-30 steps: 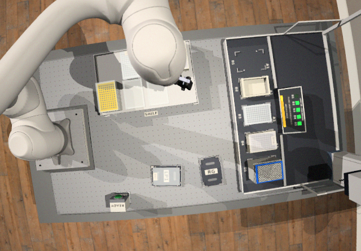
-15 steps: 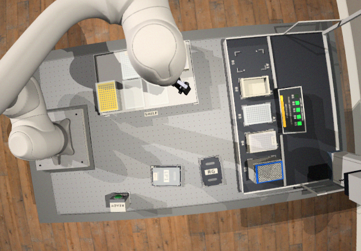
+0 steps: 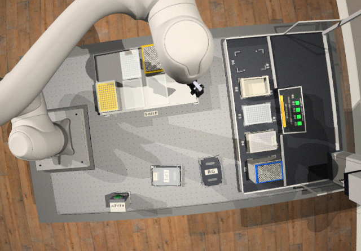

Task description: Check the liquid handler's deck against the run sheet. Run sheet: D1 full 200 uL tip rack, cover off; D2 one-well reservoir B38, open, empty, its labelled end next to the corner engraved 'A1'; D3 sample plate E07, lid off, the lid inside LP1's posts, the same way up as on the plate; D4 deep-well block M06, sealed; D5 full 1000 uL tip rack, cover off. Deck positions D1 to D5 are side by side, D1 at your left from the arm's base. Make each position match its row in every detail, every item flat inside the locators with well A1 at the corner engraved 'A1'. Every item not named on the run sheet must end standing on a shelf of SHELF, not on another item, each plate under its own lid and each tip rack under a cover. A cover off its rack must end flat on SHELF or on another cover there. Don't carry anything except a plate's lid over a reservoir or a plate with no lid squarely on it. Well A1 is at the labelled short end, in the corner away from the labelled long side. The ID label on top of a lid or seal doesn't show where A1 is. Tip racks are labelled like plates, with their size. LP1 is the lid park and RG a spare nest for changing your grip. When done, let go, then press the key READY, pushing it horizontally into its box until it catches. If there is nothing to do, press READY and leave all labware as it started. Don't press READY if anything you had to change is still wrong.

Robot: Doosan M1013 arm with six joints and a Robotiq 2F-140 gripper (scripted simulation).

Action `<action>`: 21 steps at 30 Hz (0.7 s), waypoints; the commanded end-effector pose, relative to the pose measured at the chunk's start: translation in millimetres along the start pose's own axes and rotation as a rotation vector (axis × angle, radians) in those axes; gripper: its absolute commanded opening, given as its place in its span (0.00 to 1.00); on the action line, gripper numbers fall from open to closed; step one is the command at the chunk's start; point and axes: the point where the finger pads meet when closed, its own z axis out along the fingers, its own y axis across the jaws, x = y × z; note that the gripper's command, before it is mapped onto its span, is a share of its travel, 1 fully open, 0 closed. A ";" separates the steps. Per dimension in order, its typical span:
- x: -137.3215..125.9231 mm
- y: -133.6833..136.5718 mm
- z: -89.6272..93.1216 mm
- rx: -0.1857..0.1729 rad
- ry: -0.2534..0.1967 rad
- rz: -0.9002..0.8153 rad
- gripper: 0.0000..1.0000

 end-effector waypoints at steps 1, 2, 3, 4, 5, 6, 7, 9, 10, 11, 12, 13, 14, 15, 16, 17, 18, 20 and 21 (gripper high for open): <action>11.7 7.8 -1.2 0.000 0.001 0.056 0.66; 14.4 9.7 -1.3 0.000 0.001 0.076 0.66; 14.4 9.7 -1.3 0.000 0.001 0.096 0.66; 14.4 9.7 -1.3 0.000 0.001 0.116 0.66; 14.4 9.7 -1.3 0.000 0.001 0.136 0.66; 14.4 9.7 -1.3 0.000 0.001 0.156 0.66; 14.4 9.7 -1.3 0.000 0.001 0.176 0.66; 14.4 9.7 -1.3 0.000 0.001 0.176 0.66; 14.4 9.8 -1.3 0.000 0.001 0.196 0.66; 14.4 9.7 -1.3 0.000 0.001 0.216 0.66; 14.4 9.7 -1.3 0.000 0.001 0.236 0.66; 14.4 9.7 -1.3 0.000 0.001 0.256 0.66; 14.4 9.7 -1.3 0.000 0.001 0.276 0.66; 14.4 9.7 -1.3 0.000 0.001 0.296 0.66; 14.4 9.7 -1.3 0.000 0.001 0.316 0.66; 14.4 9.7 -1.3 0.000 0.001 0.336 0.66; 14.4 9.7 -1.3 0.000 0.001 0.356 0.66; 14.4 9.7 -1.3 0.000 0.001 0.396 0.66; 14.4 9.7 -1.3 0.000 0.001 0.416 0.66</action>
